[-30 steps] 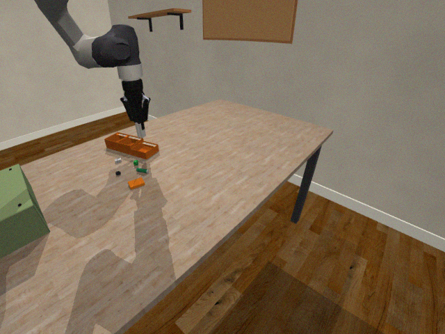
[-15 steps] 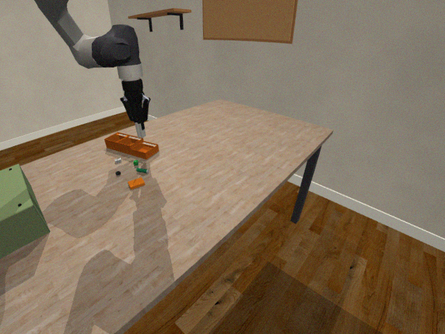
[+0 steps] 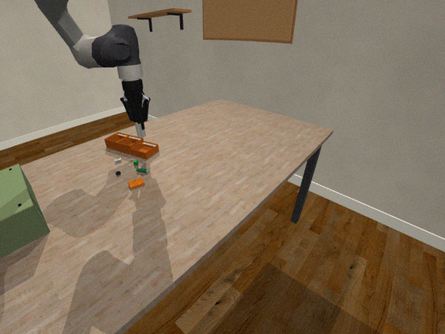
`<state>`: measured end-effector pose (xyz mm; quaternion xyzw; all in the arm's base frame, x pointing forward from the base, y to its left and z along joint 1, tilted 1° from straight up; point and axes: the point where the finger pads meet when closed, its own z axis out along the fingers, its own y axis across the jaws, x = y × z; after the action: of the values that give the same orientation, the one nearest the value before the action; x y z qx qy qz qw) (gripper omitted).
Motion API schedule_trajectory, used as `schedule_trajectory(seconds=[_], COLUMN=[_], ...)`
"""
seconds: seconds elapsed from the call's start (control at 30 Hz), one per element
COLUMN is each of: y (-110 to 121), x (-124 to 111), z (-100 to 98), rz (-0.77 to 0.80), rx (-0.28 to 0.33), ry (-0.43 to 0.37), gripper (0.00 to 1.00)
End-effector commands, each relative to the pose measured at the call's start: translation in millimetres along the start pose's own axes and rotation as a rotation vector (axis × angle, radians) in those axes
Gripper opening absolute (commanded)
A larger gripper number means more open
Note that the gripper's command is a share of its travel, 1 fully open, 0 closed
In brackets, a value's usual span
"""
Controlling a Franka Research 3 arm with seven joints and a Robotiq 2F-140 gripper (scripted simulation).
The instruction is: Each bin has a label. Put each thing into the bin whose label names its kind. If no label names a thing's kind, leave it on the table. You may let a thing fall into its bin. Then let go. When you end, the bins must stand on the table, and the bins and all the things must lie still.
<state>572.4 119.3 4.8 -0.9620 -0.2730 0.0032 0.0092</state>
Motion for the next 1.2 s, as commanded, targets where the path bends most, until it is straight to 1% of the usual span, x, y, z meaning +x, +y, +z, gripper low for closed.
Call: schedule_trajectory(seconds=[0.0, 0.33, 0.8, 0.87, 0.97, 1.07, 1.17], y=[-1, -1, -71, -71, -84, -84, -84], x=[-2, -2, 7, 7, 8, 8, 8], z=[1.0, 1.0, 0.9, 0.9, 0.8, 0.8, 8.8], rz=[-0.003, -0.003, -0.003, -0.003, -0.003, -0.003, -0.003], rx=[0.003, 0.003, 0.003, 0.003, 0.003, 0.003, 0.003], ry=[-0.003, -0.003, -0.003, -0.003, -0.003, -0.003, -0.003], gripper=[0.05, 0.05, 0.05, 0.05, 0.05, 0.05, 0.05])
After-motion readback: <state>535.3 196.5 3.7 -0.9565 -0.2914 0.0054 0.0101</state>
